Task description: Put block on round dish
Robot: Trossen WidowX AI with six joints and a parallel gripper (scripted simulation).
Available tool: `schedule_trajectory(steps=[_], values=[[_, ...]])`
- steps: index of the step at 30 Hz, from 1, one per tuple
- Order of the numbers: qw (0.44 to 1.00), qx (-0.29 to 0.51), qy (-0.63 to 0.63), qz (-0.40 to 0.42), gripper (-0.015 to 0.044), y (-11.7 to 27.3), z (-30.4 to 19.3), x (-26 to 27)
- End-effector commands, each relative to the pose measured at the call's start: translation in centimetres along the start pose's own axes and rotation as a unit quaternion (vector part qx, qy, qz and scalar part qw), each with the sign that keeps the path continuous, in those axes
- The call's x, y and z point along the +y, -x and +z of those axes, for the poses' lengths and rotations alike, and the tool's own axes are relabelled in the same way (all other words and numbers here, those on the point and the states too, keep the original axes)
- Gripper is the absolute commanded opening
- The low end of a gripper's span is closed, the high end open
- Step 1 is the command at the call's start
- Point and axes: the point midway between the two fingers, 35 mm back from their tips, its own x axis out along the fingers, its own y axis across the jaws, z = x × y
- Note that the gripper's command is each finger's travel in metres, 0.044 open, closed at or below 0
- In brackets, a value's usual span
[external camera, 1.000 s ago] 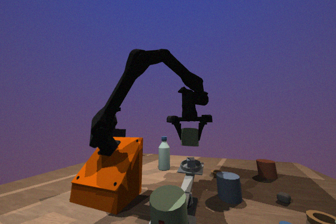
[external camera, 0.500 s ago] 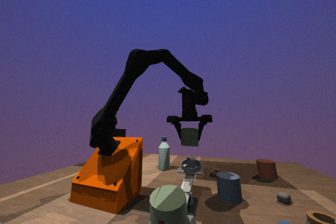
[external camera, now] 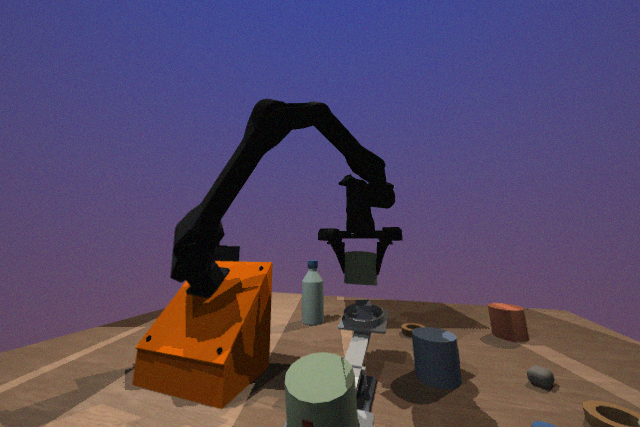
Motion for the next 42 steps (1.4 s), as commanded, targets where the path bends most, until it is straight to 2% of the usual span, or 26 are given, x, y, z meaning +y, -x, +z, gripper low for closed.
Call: schedule_trajectory(steps=[1,22,28,36,42], values=[[1.000,-0.003,0.002,-0.002,0.0000,-0.9,1.8,1.0],[1.000,-0.009,0.000,-0.005,0.0000,-7.0,8.4,5.7],[1.000,-0.009,0.000,-0.005,0.0000,-7.8,8.6,5.9],[1.000,-0.008,-0.001,-0.005,0.0000,-11.1,8.6,5.8],[1.000,-0.008,-0.001,-0.005,0.0000,-11.4,8.6,5.8]])
